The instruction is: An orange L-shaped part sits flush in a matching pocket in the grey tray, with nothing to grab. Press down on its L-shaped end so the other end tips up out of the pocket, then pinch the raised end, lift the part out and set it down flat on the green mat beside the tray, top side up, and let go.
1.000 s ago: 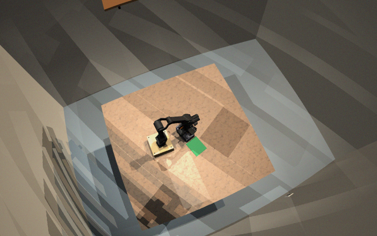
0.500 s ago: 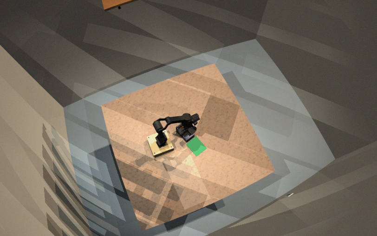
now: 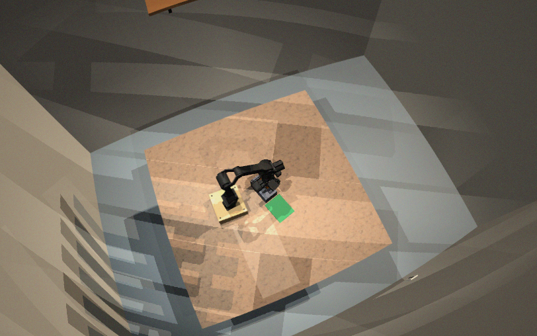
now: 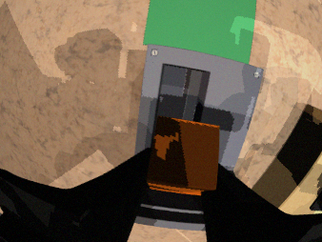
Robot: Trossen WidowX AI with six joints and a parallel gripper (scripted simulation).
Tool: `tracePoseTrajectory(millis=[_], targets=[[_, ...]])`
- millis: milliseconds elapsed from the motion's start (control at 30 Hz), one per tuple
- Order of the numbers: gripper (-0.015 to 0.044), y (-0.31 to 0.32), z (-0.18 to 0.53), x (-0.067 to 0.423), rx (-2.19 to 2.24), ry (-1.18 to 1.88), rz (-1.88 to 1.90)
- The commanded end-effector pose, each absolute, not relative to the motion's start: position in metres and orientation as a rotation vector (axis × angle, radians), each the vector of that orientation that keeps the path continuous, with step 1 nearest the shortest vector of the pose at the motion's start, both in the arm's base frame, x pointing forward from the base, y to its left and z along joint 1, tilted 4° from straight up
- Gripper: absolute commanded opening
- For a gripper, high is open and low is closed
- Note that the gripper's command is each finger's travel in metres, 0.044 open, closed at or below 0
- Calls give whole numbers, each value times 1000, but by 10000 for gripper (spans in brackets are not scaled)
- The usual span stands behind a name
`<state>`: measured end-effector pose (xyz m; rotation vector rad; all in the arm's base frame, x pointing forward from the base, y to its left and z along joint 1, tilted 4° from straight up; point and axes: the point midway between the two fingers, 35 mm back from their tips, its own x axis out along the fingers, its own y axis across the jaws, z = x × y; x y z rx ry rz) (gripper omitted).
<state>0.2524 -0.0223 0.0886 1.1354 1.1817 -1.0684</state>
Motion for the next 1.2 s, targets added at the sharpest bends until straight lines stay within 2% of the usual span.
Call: tracePoseTrajectory(millis=[0, 1167], targets=[[0, -21, 99, 253, 1146, 1180, -1060], [0, -20, 145, 248, 1146, 1180, -1060]])
